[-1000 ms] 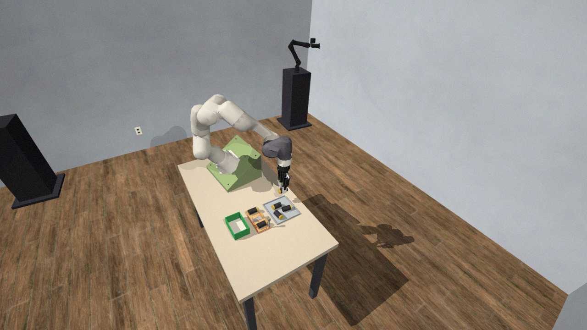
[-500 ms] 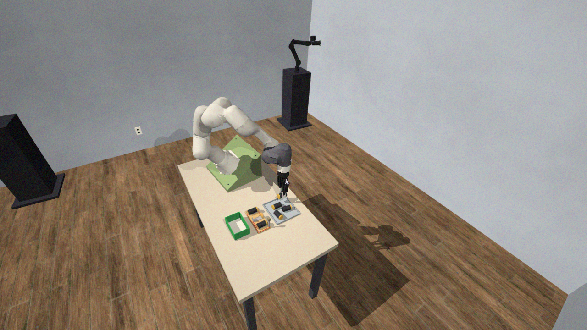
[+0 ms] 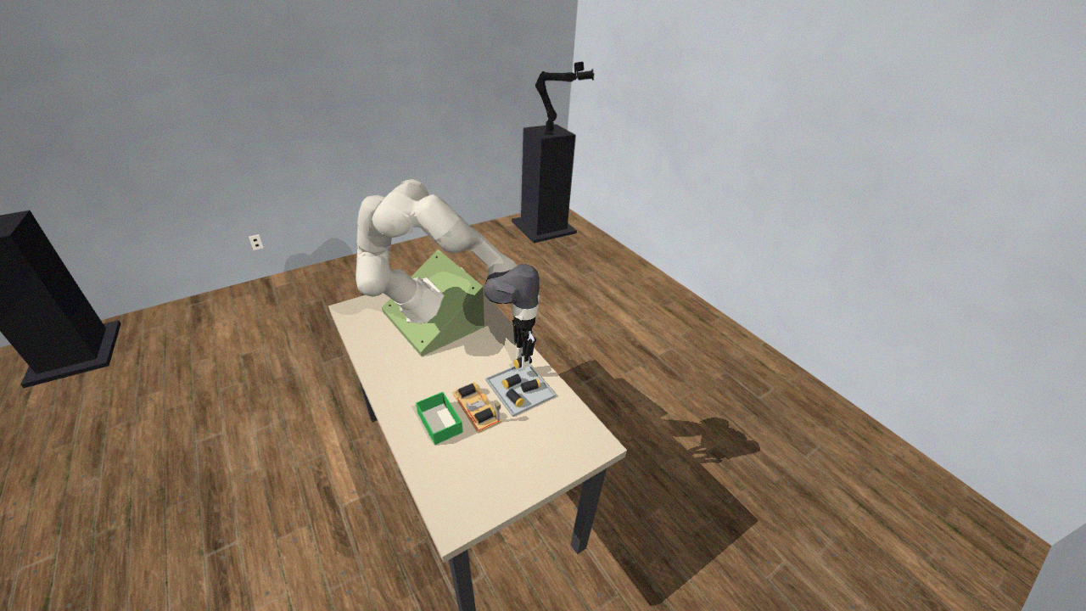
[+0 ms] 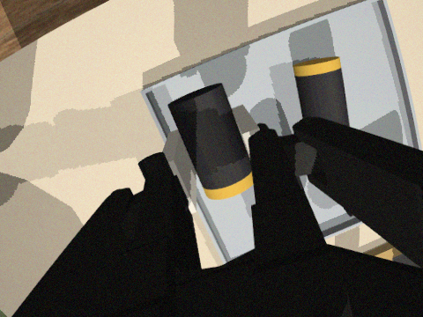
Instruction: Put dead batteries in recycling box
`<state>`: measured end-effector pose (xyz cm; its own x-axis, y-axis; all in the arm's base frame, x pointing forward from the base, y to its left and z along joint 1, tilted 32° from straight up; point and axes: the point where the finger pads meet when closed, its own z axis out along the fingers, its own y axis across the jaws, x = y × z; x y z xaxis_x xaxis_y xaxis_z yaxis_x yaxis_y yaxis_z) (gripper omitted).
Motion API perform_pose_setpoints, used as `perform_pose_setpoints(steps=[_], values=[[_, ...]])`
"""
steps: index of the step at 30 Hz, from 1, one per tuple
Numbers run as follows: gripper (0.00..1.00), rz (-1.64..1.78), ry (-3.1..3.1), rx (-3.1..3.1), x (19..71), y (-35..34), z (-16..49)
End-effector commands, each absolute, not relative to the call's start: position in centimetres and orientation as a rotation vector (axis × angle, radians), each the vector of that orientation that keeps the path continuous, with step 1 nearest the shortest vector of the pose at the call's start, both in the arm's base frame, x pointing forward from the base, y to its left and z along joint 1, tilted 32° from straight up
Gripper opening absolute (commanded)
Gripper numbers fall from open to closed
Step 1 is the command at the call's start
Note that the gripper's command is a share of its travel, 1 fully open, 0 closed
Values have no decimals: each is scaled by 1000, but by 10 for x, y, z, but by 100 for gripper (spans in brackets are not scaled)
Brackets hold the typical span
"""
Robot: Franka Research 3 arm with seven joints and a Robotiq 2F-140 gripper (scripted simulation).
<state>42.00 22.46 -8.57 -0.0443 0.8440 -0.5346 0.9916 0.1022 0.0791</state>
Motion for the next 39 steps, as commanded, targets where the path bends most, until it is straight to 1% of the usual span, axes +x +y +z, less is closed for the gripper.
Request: perform_pose_setpoints(steps=[1, 39], values=[[16, -424, 1936, 1796, 420, 229, -85], [16, -433, 1963, 1771, 422, 231, -86]])
